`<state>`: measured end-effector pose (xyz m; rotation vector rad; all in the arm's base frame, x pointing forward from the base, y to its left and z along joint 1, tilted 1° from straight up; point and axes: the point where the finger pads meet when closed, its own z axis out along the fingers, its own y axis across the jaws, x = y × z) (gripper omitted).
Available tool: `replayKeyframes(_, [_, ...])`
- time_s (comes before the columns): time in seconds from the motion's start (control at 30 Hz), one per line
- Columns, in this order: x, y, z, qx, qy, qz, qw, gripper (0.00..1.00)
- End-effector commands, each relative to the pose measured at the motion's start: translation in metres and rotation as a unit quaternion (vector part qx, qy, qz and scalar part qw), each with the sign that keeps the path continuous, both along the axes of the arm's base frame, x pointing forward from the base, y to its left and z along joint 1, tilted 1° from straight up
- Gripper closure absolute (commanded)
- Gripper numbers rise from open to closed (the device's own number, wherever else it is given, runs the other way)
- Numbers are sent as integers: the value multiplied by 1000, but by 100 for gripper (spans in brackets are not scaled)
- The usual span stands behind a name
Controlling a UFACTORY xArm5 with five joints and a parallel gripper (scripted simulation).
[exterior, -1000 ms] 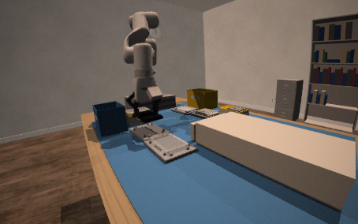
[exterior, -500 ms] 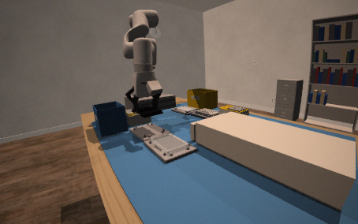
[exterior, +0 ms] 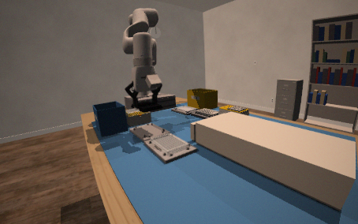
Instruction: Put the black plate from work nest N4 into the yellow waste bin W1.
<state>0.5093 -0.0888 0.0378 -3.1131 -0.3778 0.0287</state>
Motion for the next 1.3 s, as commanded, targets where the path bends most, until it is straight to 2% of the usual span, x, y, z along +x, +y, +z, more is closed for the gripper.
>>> replayKeyframes(0.0, [2,0,8,0,-3,0,1000,100])
replayKeyframes(0.47, [2,-1,28,0,-3,0,1000,100])
replayKeyframes(0.73, [2,-1,28,0,-3,0,1000,100])
replayKeyframes(1.27, [-18,31,29,-1,-3,-19,1000,100])
